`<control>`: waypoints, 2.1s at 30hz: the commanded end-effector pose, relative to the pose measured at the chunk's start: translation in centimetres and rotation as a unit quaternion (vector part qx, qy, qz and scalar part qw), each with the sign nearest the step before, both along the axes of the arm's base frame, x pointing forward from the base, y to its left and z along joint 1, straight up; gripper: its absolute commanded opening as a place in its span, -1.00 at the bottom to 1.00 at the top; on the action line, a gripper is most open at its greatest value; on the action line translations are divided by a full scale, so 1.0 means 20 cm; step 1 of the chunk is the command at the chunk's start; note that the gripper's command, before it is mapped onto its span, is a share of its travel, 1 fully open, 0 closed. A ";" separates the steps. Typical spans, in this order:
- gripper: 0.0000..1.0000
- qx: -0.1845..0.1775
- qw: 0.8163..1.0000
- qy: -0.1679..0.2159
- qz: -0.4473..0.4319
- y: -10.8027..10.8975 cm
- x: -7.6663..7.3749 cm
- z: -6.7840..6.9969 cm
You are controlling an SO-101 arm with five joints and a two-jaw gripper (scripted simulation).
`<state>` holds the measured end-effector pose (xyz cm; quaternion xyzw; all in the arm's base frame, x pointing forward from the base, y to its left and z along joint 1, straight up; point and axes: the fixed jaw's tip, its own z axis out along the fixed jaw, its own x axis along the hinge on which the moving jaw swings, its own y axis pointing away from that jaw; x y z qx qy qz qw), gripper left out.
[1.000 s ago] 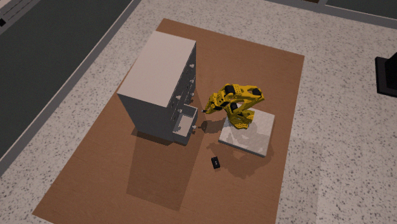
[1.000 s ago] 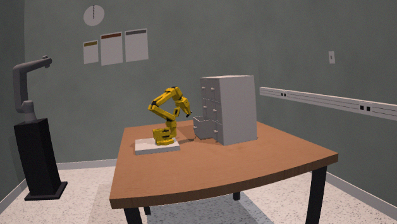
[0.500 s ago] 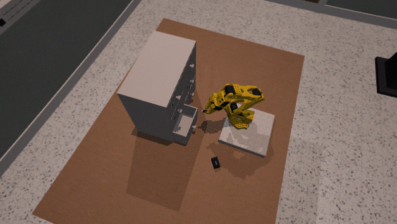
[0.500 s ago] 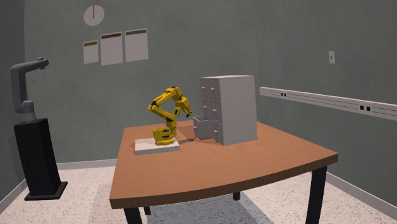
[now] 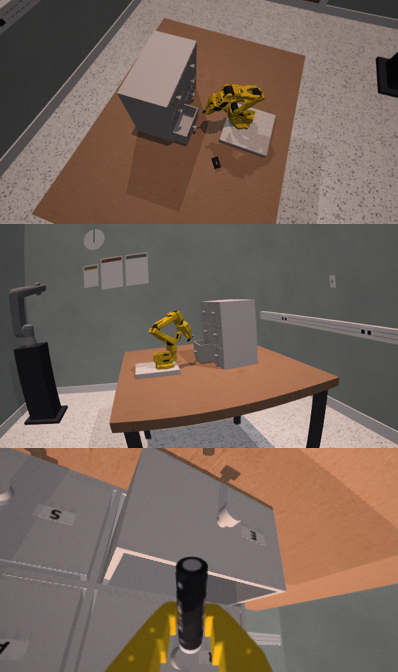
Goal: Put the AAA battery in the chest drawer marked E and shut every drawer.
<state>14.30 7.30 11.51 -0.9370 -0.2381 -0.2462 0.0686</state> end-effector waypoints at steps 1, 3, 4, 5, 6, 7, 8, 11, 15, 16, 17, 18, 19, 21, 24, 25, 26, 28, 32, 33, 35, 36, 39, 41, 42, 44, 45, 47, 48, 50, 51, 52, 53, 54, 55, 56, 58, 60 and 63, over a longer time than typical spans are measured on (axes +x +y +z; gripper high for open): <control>-1.00 0.000 1.000 -0.004 0.008 0.02 0.02 0.00; -1.00 0.000 1.000 -0.004 0.008 0.02 0.02 0.00; -1.00 0.000 1.000 -0.004 0.008 0.02 0.02 0.00; -1.00 0.000 1.000 -0.004 0.008 0.02 0.02 0.00; -1.00 0.000 1.000 -0.004 0.008 0.02 0.02 0.00; -1.00 0.000 1.000 -0.004 0.008 0.02 0.02 0.00; -1.00 0.000 1.000 -0.004 0.008 0.02 0.02 0.00; -1.00 0.000 1.000 -0.004 0.008 0.03 0.04 0.00; -1.00 0.000 1.000 -0.004 0.008 0.04 0.05 0.00; -1.00 0.000 1.000 -0.004 0.008 0.04 0.05 0.00; -1.00 0.000 1.000 -0.004 0.008 0.04 0.06 0.00; -1.00 0.000 1.000 -0.004 0.008 0.04 0.06 0.00; -1.00 0.000 1.000 -0.004 0.008 0.04 0.06 0.00; -1.00 0.000 1.000 -0.004 0.008 0.04 0.06 0.00; -1.00 0.000 1.000 -0.004 0.008 0.04 0.06 0.00; -1.00 0.000 1.000 -0.004 0.008 0.04 0.06 0.00; -1.00 0.000 1.000 -0.004 0.008 0.04 0.06 0.00; -1.00 0.000 1.000 -0.004 0.008 0.04 0.06 0.00; -1.00 0.000 1.000 -0.004 0.008 0.04 0.06 0.00; -1.00 0.000 1.000 -0.003 0.008 0.04 0.06 0.00; -1.00 0.000 1.000 -0.003 0.008 0.04 0.06 0.00; -1.00 0.000 1.000 -0.003 0.008 0.04 0.06 0.00; -1.00 0.000 1.000 -0.003 0.008 0.04 0.06 0.00; -1.00 0.000 1.000 -0.003 0.008 0.04 0.06 0.00; -1.00 0.000 1.000 -0.003 0.008 0.04 0.06 0.00; -1.00 0.000 1.000 -0.003 0.009 0.04 0.06 0.01; -1.00 0.000 1.000 -0.003 0.009 0.05 0.06 0.01; -1.00 0.000 1.000 -0.003 0.009 0.05 0.07 0.01; -1.00 0.000 1.000 -0.003 0.009 0.05 0.07 0.01; -1.00 0.000 1.000 -0.003 0.010 0.05 0.07 0.01; -1.00 0.000 1.000 -0.003 0.010 0.05 0.07 0.01; -1.00 0.000 1.000 -0.003 0.010 0.05 0.07 0.01; -1.00 0.000 1.000 -0.003 0.010 0.05 0.07 0.01; -1.00 0.000 1.000 -0.003 0.010 0.05 0.07 0.01; -1.00 0.000 1.000 -0.003 0.010 0.05 0.07 0.01; -1.00 0.000 1.000 -0.003 0.010 0.05 0.07 0.01; -1.00 0.000 1.000 -0.003 0.011 0.05 0.07 0.02; -1.00 0.000 1.000 -0.003 0.011 0.06 0.07 0.02; -1.00 0.000 1.000 -0.003 0.011 0.06 0.07 0.02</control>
